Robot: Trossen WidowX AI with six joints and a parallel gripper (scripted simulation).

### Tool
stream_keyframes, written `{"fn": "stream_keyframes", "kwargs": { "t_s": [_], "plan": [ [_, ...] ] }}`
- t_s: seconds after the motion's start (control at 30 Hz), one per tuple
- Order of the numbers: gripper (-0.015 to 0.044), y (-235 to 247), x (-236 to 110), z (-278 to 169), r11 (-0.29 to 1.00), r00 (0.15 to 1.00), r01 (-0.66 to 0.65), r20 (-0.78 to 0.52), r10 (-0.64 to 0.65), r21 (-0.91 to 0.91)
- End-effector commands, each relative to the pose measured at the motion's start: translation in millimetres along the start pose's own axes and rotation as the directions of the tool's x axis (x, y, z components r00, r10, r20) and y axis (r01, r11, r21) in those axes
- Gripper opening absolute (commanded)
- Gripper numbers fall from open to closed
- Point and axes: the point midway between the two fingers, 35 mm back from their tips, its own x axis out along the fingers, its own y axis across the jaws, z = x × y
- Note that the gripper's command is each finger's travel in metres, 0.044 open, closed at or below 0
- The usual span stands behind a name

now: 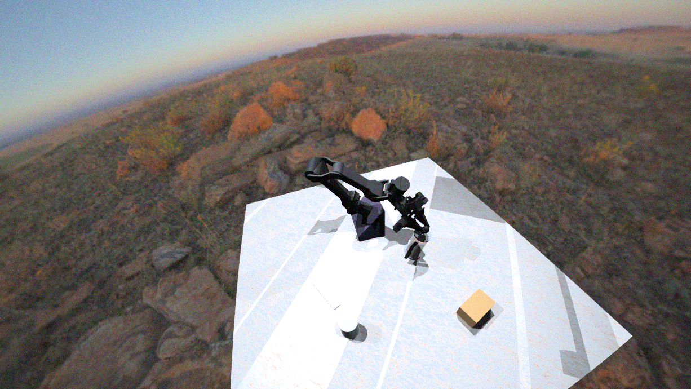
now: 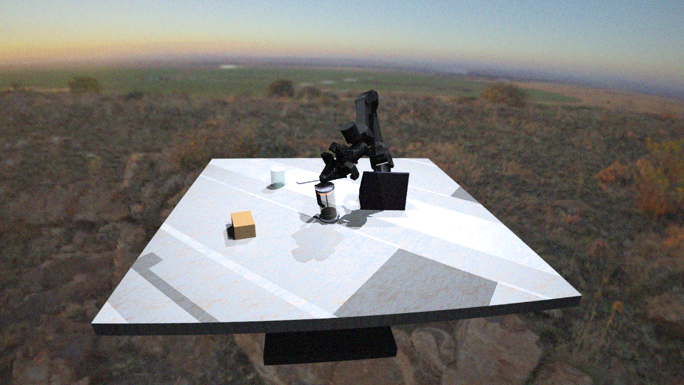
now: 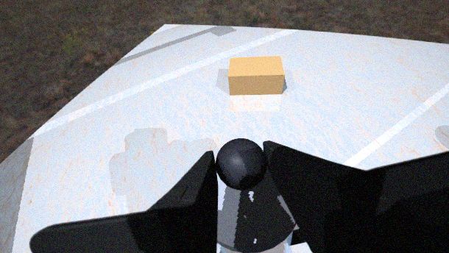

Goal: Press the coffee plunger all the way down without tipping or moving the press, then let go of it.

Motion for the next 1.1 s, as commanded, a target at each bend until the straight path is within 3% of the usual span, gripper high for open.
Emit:
{"fn": "stream_keyframes", "kwargs": {
  "t_s": [0.0, 0.33, 0.57, 0.8, 1.07],
  "plan": [
    [0.0172, 0, 0, 0, 1.0, 1.0, 0.0, -0.002, 0.0, -0.001],
    [0.0435, 0, 0, 0, 1.0, 1.0, 0.0, -0.002, 0.0, -0.001],
    [0.044, 1, -11, 12, 1.0, 1.0, -0.004, -0.007, 0.004, -0.002],
    [0.044, -6, -67, 50, 1.0, 1.0, -0.004, -0.017, 0.004, -0.009],
    [0.044, -6, -68, 50, 1.0, 1.0, -0.004, -0.017, 0.003, -0.01]
  ]
}}
